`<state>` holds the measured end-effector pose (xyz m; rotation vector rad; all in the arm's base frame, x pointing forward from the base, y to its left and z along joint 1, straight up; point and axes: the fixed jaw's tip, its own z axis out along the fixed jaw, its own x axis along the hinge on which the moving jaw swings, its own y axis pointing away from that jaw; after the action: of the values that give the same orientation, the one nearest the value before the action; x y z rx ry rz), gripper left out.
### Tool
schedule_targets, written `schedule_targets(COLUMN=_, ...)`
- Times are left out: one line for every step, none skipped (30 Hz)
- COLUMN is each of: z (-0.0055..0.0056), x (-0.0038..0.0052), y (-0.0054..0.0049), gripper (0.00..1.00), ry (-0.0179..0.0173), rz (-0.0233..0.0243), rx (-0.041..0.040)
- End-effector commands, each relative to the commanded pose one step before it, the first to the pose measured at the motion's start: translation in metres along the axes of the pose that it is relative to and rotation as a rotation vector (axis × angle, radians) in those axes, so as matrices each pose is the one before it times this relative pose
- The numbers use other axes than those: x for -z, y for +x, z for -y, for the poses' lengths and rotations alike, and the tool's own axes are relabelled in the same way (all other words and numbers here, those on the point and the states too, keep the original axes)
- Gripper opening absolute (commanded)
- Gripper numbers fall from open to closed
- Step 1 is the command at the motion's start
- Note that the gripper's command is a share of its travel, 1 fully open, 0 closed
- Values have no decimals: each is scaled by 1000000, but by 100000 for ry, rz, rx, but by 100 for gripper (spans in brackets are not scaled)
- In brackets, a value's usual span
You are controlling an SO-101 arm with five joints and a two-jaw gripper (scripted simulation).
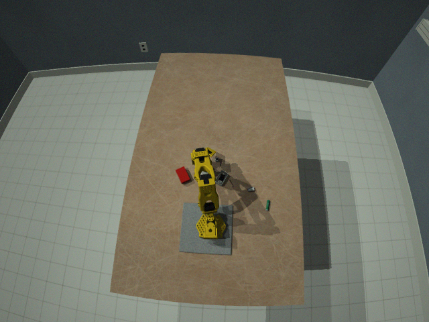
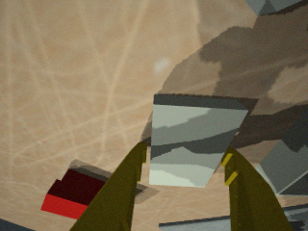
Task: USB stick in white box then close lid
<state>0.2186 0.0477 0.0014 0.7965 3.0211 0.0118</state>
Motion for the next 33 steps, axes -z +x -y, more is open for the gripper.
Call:
schedule_targets(z=584, x=-683, y=1921, gripper=28, ry=781, rz=-1021, rx=-353)
schedule_targets(z=0, x=0, y=0, gripper=28, ry=0, rz=0, rx=0)
schedule_targets(z=0, x=0, y=0, gripper=27, ry=0, rz=0, rx=0)
schedule_targets(z=0, x=0, y=0, gripper=27, ry=0, rz=0, rx=0)
schedule_targets(z=0, x=0, y=0, gripper=27, ry=0, rz=0, rx=0)
schedule_targets(z=0, x=0, y=0, gripper=26, ry=0, rz=0, rx=0)
schedule_targets(z=0, x=0, y=0, gripper=26, ry=0, rz=0, rx=0)
schedule_targets(z=0, x=0, y=0, gripper=25, ry=0, rz=0, rx=0)
schedule_targets(z=0, x=0, y=0, gripper=25, ry=0, rz=0, rx=0)
schedule_targets(z=0, x=0, y=0, gripper=25, ry=0, rz=0, rx=0)
schedule_targets(z=0, x=2, y=-3, gripper=25, ry=-1, rz=1, rx=3)
schedule_targets(z=0, x=0, y=0, gripper=24, ry=0, rz=0, rx=0)
schedule_targets(z=0, x=0, y=0, gripper=24, ry=0, rz=0, rx=0)
schedule_targets(z=0, x=0, y=0, gripper=24, ry=0, rz=0, rx=0)
schedule_targets(z=0, x=0, y=0, gripper=23, ry=0, rz=0, rx=0)
schedule_targets(z=0, x=0, y=0, gripper=23, ry=0, rz=0, rx=0)
schedule_targets(z=0, x=0, y=0, gripper=23, ry=0, rz=0, rx=0)
schedule_targets(z=0, x=0, y=0, gripper=22, ry=0, rz=0, rx=0)
schedule_targets(z=0, x=0, y=0, gripper=22, ry=0, rz=0, rx=0)
schedule_targets(z=0, x=0, y=0, gripper=22, ry=0, rz=0, rx=0)
schedule_targets(z=0, x=0, y=0, gripper=22, ry=0, rz=0, rx=0)
schedule_targets(z=0, x=0, y=0, gripper=22, ry=0, rz=0, rx=0)
schedule_targets(z=0, x=0, y=0, gripper=22, ry=0, rz=0, rx=0)
schedule_targets(z=0, x=0, y=0, gripper=22, ry=0, rz=0, rx=0)
schedule_targets(z=0, x=0, y=0, gripper=22, ry=0, rz=0, rx=0)
schedule_targets(z=0, x=0, y=0, gripper=22, ry=0, rz=0, rx=0)
schedule_targets(z=0, x=0, y=0, gripper=22, ry=0, rz=0, rx=0)
schedule_targets(z=0, x=-1, y=6, gripper=22, ry=0, rz=1, rx=-3)
schedule_targets(z=0, x=0, y=0, gripper=22, ry=0, rz=0, rx=0)
schedule_targets(z=0, x=0, y=0, gripper=22, ry=0, rz=0, rx=0)
schedule_targets(z=0, x=0, y=0, gripper=22, ry=0, rz=0, rx=0)
schedule_targets(z=0, x=0, y=0, gripper=22, ry=0, rz=0, rx=0)
schedule_targets(z=0, x=0, y=0, gripper=22, ry=0, rz=0, rx=0)
